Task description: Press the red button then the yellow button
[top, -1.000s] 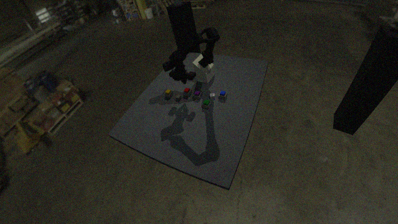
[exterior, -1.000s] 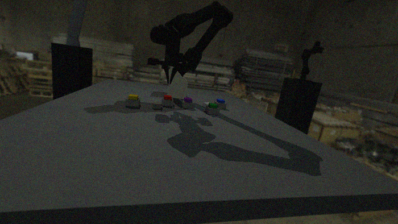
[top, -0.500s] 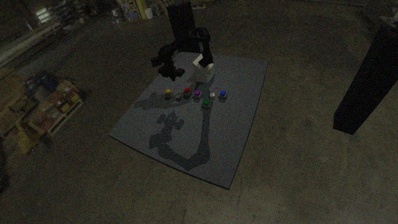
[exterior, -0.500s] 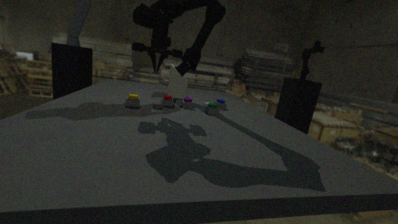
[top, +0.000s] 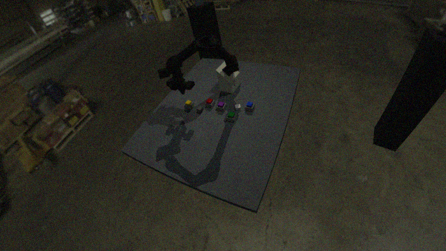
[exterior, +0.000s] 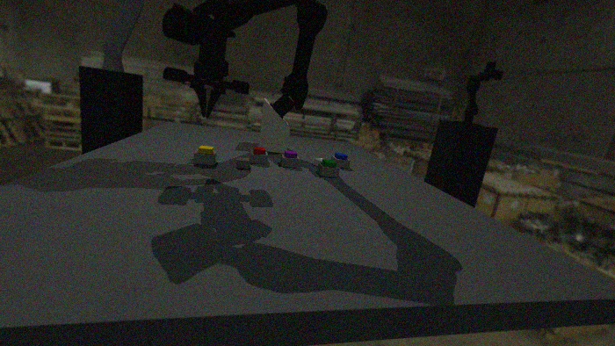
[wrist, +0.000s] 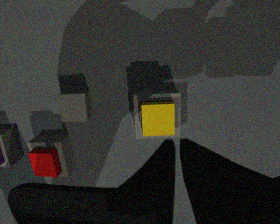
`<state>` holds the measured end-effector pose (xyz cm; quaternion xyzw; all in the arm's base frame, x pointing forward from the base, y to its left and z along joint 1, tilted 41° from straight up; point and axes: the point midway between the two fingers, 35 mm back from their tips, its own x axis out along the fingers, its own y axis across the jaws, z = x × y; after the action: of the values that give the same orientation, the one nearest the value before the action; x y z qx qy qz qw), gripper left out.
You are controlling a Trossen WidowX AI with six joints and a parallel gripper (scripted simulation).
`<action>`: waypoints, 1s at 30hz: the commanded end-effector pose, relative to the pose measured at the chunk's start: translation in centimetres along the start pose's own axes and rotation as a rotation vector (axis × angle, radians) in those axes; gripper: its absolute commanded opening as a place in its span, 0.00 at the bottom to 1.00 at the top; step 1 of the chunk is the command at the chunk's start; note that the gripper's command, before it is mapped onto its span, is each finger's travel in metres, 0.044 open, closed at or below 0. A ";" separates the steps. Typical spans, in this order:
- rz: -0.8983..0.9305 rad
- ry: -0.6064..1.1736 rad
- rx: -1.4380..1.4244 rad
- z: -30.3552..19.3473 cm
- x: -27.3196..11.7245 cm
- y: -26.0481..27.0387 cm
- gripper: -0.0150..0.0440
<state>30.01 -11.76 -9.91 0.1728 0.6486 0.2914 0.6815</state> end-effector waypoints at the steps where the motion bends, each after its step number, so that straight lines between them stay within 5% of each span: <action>1: 0.033 0.028 0.010 -0.7 4.9 0.6 0.29; 30: 0.034 0.028 0.010 -0.8 8.2 0.8 0.29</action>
<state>29.38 -6.74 -15.43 0.1771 0.6534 0.3007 0.6717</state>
